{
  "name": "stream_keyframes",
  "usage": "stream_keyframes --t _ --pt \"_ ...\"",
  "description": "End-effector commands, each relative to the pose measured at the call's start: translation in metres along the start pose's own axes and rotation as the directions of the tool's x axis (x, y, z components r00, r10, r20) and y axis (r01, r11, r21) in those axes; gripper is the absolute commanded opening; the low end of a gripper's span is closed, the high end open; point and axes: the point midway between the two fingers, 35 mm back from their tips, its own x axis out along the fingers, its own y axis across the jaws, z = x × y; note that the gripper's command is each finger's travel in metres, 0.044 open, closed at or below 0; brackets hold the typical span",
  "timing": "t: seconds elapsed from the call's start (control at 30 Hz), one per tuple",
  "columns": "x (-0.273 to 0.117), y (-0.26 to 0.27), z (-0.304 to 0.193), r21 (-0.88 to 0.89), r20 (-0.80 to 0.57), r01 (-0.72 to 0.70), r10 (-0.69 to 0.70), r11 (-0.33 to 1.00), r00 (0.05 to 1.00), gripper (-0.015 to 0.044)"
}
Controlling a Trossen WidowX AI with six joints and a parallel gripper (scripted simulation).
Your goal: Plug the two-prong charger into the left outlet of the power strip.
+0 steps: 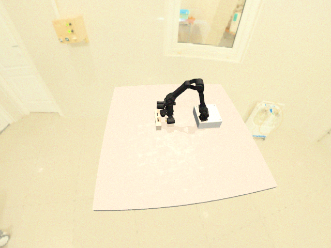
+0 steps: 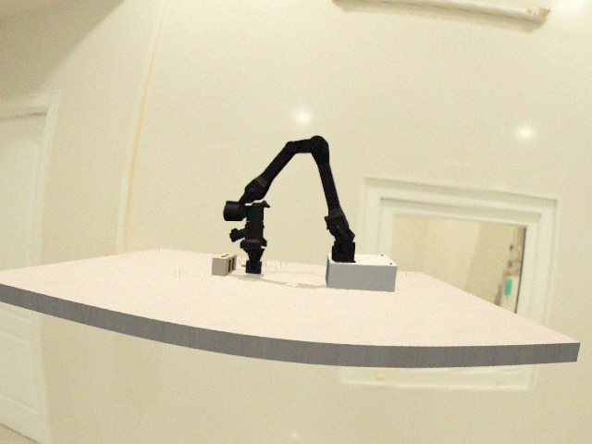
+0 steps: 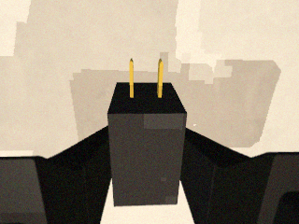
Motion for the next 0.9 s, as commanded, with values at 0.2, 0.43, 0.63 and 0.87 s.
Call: stream_keyframes --t 0.2,0.43,0.63,0.87 --pt "0.0 0.001 0.011 -0.01 -0.002 0.003 -0.003 1.0 1.0 0.0" --pt "0.001 0.002 0.019 -0.016 -0.002 0.003 -0.003 1.0 1.0 0.0" --pt "0.001 0.003 0.026 -0.021 -0.001 0.003 -0.004 1.0 1.0 0.0" --pt "0.001 0.003 0.03 -0.024 -0.001 0.004 -0.004 1.0 1.0 0.0"
